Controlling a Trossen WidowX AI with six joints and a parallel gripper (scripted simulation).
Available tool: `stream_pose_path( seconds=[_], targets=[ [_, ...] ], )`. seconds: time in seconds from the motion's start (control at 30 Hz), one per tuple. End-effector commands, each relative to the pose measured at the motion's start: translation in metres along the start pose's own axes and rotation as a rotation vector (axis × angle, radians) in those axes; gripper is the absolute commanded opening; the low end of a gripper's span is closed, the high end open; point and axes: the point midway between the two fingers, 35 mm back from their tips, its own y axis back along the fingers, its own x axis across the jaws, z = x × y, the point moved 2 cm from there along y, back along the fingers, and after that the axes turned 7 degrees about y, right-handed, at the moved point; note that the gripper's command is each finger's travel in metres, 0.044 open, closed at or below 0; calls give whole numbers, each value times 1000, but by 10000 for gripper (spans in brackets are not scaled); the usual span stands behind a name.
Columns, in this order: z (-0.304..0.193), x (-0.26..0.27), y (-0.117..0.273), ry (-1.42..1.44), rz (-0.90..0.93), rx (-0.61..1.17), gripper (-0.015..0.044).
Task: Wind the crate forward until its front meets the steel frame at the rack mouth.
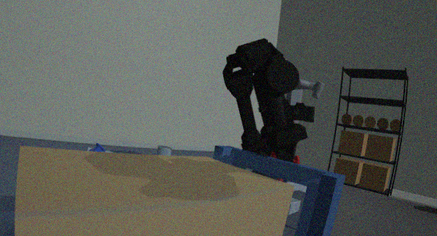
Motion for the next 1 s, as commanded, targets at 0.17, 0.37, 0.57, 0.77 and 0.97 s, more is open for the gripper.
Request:
stream_pose_path(
  seconds=[0.17,0.37,0.57,0.77,0.97],
  targets=[
    [12,-19,-8,-1,-18,-10,0],
    [18,-25,-11,-1,-19,-10,0],
    [25,-31,-14,0,-19,-11,0],
    [32,-36,-18,0,-20,-11,0],
    [40,-40,-21,0,-20,-12,0]
  ],
)
